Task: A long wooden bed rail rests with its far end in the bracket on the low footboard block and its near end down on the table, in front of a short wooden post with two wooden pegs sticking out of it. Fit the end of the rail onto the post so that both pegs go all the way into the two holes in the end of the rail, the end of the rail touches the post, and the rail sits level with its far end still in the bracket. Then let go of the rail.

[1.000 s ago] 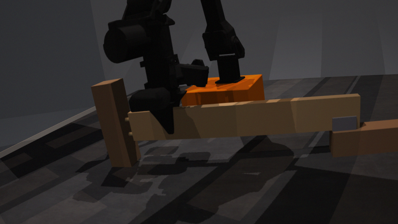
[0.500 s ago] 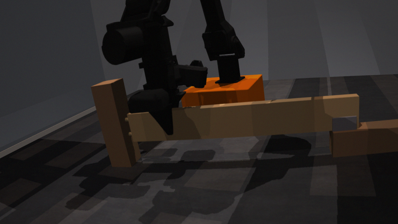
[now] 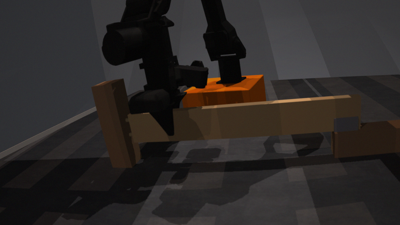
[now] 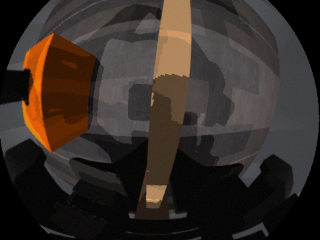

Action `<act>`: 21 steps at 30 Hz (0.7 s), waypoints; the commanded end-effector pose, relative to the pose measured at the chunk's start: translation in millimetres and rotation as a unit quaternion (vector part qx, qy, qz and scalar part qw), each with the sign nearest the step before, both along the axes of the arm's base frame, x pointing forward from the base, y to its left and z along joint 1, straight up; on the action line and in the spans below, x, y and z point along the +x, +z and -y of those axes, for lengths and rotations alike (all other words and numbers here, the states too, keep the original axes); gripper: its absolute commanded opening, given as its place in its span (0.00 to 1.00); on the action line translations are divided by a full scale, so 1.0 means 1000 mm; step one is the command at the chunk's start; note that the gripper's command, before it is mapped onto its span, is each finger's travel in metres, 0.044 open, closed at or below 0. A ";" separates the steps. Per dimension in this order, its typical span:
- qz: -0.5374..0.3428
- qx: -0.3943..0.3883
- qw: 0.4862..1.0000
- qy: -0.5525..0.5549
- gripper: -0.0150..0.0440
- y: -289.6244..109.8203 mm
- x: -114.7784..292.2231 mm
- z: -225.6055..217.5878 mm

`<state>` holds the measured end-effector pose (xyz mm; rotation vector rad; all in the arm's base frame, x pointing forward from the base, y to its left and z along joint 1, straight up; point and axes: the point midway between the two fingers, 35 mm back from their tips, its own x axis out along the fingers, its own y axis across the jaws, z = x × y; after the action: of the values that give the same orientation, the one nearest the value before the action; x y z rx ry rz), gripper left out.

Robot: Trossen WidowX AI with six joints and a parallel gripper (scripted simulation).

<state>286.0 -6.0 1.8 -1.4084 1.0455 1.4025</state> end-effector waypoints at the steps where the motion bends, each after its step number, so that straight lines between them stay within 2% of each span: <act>1: 0.003 -0.004 1.000 0.000 0.25 0.001 0.002 0.002; 21: 0.003 -0.004 1.000 0.000 0.25 0.004 0.000 -0.003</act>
<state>286.1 -4.2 3.3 -1.4153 1.0478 1.3987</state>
